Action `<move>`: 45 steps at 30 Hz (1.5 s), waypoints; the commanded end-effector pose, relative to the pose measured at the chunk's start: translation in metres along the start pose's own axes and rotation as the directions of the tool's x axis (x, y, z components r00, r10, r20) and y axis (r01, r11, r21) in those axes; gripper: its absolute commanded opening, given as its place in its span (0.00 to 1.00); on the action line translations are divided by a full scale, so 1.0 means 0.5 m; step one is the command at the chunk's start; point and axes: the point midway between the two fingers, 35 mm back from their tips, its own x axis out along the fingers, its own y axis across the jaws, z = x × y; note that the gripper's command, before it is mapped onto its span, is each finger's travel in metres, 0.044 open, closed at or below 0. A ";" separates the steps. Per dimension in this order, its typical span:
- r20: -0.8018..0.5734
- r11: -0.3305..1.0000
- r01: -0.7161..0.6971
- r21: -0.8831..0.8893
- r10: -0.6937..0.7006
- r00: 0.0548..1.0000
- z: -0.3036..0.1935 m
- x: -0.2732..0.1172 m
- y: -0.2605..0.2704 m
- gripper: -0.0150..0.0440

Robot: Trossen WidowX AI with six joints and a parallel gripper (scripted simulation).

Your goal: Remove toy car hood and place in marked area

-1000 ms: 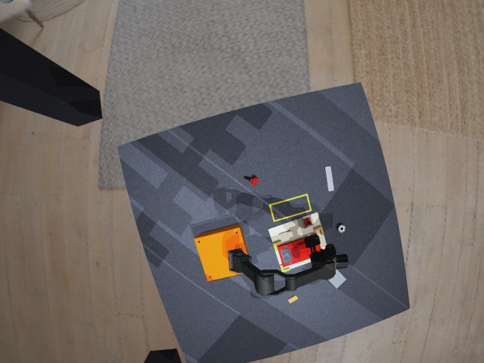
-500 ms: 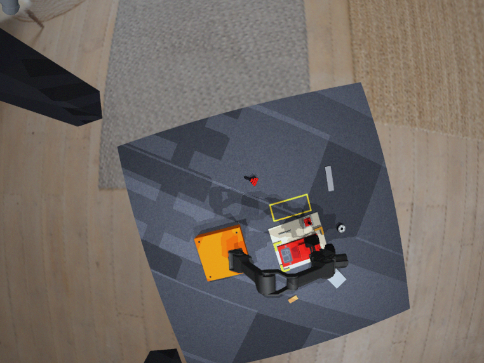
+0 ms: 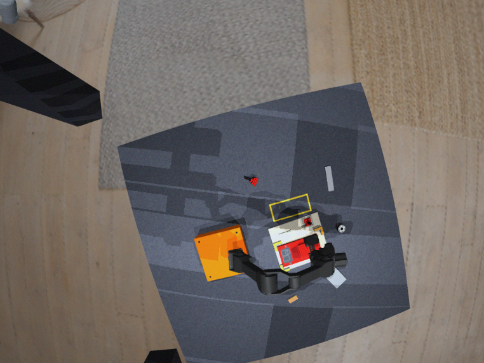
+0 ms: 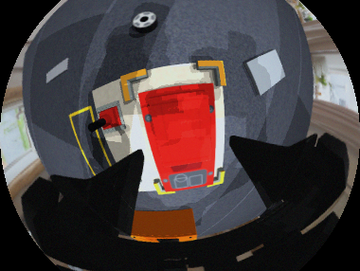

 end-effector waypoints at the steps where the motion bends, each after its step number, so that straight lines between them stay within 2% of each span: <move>1: -0.001 1.000 0.003 -0.003 -0.003 1.000 0.000 0.009 0.000 1.00; 45: -0.001 1.000 0.003 -0.003 -0.003 1.000 0.003 0.071 0.001 1.00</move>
